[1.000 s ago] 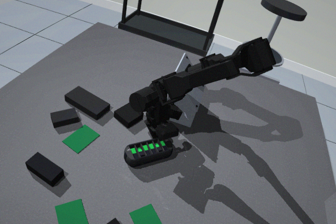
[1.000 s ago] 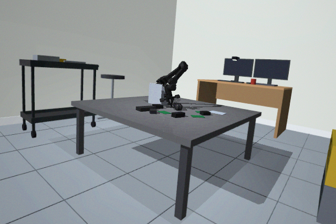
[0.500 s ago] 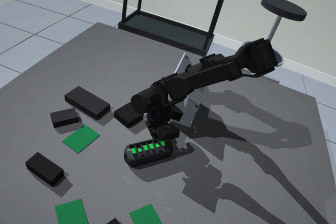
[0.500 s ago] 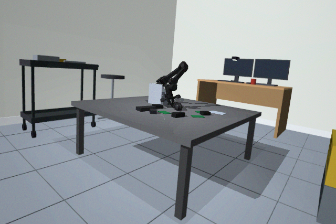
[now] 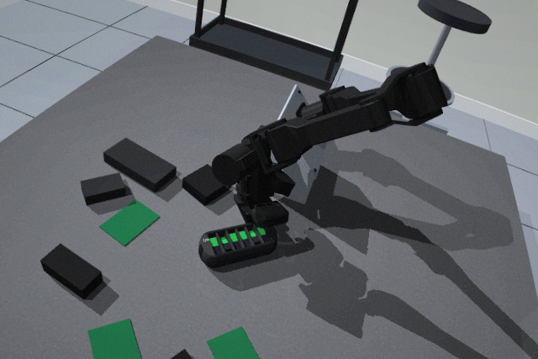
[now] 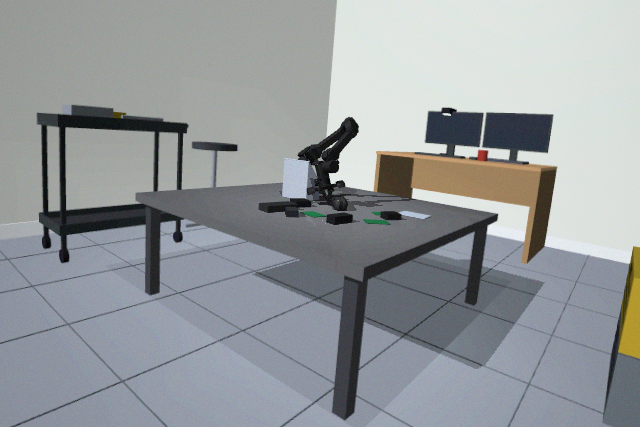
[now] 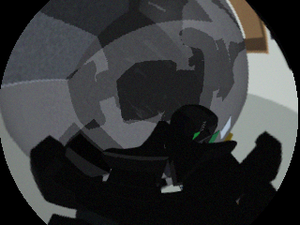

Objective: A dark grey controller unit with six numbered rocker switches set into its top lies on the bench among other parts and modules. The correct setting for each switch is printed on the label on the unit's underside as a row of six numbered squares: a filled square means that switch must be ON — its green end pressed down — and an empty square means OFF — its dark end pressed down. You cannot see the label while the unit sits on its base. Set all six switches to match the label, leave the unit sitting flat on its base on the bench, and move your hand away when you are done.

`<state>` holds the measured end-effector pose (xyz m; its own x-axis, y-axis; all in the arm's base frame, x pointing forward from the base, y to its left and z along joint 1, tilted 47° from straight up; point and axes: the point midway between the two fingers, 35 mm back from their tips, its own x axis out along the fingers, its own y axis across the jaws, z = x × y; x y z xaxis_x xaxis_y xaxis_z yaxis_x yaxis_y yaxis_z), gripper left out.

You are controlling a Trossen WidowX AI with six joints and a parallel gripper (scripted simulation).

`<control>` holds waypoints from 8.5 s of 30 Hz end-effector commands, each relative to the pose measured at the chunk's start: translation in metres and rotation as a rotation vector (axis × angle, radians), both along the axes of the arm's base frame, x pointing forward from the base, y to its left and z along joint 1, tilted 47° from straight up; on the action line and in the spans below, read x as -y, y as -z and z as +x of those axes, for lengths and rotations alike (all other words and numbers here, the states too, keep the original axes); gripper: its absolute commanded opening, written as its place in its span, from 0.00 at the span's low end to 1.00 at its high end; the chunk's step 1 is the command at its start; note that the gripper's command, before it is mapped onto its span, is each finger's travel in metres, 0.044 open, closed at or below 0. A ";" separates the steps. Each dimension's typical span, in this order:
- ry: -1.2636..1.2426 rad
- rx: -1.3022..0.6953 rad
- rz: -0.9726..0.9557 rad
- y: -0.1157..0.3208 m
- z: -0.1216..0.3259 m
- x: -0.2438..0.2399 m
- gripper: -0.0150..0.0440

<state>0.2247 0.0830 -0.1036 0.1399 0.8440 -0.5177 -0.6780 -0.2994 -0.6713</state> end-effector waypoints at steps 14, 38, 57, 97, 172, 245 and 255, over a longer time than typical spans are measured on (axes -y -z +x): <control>-0.001 0.006 0.006 -0.010 0.016 -0.011 0.25; -0.001 0.007 0.007 -0.021 0.036 -0.022 0.25; -0.001 0.008 0.007 -0.026 0.052 -0.029 0.25; -0.045 -0.391 -0.140 -0.013 0.114 0.062 0.25; -0.040 -0.678 -0.340 0.013 0.177 0.001 0.25; 0.009 -0.749 -0.326 -0.019 0.175 0.045 0.25; 0.084 -0.695 -0.153 -0.023 0.146 0.072 0.70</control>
